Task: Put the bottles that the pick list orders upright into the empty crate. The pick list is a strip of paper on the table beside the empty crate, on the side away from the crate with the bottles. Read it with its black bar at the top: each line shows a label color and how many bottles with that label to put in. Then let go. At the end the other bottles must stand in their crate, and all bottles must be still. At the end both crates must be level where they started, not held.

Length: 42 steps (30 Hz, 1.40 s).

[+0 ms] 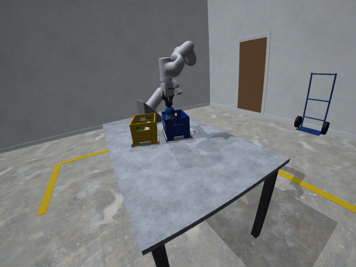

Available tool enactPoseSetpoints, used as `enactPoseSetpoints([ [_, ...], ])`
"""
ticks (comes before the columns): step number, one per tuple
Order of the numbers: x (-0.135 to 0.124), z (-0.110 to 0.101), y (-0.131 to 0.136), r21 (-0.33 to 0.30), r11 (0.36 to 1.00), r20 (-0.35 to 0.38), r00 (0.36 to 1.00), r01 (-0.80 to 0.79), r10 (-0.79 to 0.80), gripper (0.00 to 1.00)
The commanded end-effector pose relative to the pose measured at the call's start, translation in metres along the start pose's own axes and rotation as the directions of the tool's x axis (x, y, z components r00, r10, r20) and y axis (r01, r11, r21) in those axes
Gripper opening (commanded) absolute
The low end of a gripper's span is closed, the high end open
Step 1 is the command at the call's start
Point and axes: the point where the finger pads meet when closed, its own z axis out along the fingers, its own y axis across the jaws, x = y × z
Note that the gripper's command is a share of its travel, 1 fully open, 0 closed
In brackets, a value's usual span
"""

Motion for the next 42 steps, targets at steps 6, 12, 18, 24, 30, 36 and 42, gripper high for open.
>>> enactPoseSetpoints([
  [6, 0.001, 0.007, 0.000, -0.002, 1.000, -0.002, 1.000, 0.001, -0.001, 0.00],
  [12, 0.001, 0.013, 0.000, -0.002, 1.000, -0.002, 1.000, 0.001, -0.001, 0.00],
  [18, 0.001, 0.017, 0.000, -0.002, 1.000, -0.002, 1.000, 0.001, -0.001, 0.00],
  [24, 0.001, 0.023, 0.000, -0.002, 1.000, -0.002, 1.000, 0.001, -0.001, 0.00],
  [30, 0.001, 0.029, 0.000, -0.002, 1.000, -0.002, 1.000, 0.001, -0.001, 0.00],
  [36, 0.001, 0.033, 0.000, -0.002, 1.000, -0.002, 1.000, 0.001, -0.001, 0.00],
  [42, 0.001, 0.039, 0.000, -0.002, 1.000, -0.002, 1.000, 0.001, -0.001, 0.00],
])
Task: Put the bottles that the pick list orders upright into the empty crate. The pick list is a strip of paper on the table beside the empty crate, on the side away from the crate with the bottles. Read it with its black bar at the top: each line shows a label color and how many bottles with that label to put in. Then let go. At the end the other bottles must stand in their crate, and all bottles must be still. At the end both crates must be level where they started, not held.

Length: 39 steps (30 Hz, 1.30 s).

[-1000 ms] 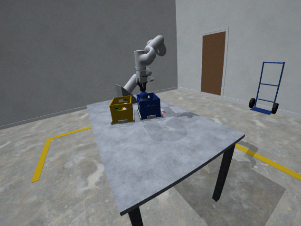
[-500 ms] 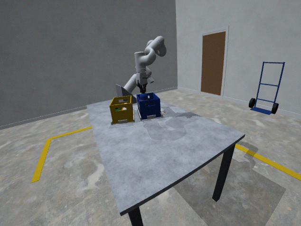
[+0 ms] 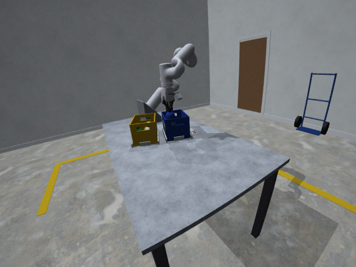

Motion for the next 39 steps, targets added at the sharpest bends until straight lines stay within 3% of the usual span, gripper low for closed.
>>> enactPoseSetpoints([
  [1, 0.001, 0.003, 0.000, -0.002, 1.000, -0.001, 1.000, 0.001, -0.001, 0.00],
  [39, 0.001, 0.037, 0.000, -0.001, 1.000, -0.002, 1.000, 0.001, -0.001, 0.00],
])
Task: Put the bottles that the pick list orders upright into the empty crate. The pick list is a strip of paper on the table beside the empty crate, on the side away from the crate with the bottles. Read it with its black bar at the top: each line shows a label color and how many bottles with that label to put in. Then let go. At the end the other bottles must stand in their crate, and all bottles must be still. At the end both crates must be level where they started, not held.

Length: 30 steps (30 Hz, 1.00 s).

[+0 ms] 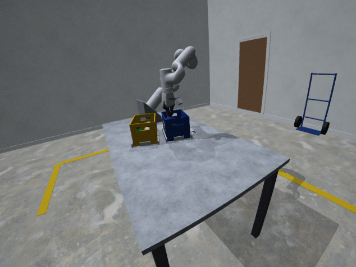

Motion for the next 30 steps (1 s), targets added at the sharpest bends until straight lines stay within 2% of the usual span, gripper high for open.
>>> enactPoseSetpoints([
  [1, 0.001, 0.002, 0.000, -0.001, 1.000, -0.002, 1.000, 0.001, -0.001, 0.00],
  [30, 0.001, 0.026, 0.000, -0.001, 1.000, -0.002, 1.000, 0.001, -0.001, 0.00],
])
